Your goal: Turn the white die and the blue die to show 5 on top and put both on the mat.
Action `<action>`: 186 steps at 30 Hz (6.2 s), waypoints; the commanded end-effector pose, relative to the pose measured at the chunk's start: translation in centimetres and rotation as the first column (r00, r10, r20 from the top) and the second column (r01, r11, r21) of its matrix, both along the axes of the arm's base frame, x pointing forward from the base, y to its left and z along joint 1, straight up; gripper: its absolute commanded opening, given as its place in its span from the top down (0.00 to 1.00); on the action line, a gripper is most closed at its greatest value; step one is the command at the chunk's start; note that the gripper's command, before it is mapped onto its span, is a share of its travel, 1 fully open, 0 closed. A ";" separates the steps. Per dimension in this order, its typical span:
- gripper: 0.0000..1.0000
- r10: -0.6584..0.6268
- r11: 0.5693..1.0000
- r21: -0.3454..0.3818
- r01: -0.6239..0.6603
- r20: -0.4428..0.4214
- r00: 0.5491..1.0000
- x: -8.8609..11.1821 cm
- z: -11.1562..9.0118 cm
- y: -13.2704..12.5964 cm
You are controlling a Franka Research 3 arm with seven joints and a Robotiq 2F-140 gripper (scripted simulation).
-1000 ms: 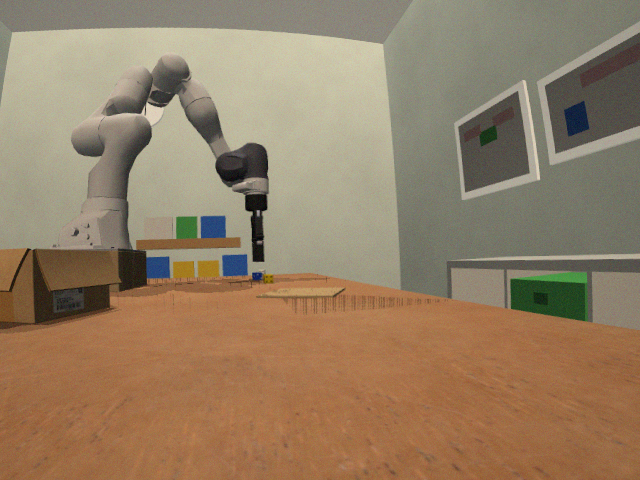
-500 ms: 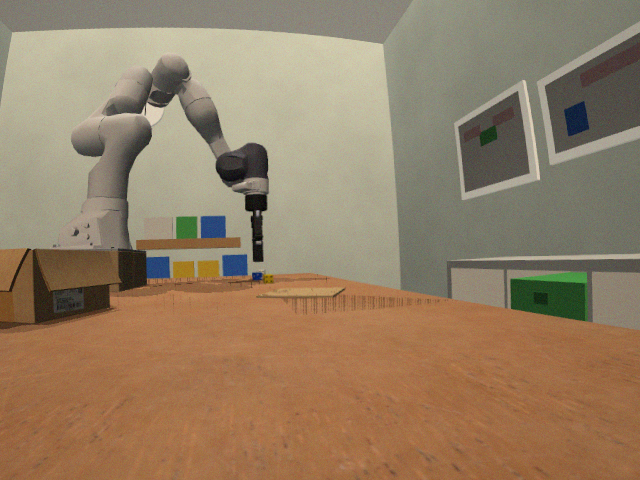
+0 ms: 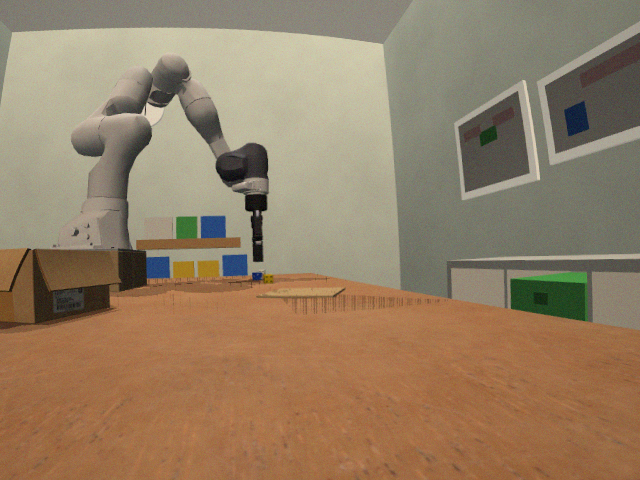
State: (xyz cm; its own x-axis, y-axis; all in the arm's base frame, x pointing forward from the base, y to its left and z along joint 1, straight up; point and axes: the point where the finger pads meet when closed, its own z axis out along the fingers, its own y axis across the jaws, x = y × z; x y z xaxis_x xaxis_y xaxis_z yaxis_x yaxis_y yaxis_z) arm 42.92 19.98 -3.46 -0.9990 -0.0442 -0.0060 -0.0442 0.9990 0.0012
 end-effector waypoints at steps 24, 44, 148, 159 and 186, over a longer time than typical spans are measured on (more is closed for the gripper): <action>0.00 -0.008 1.000 0.000 0.008 -0.003 1.000 0.6 0.0 9.7; 0.00 -0.008 1.000 0.000 0.008 -0.003 1.000 1.6 0.0 23.1; 0.00 -0.216 0.976 0.001 0.216 -0.003 0.976 1.7 8.4 27.2; 0.00 -0.216 0.976 0.001 0.216 -0.003 0.976 1.7 8.4 27.2; 0.00 -0.180 0.984 0.002 0.180 0.000 0.984 1.8 8.4 27.2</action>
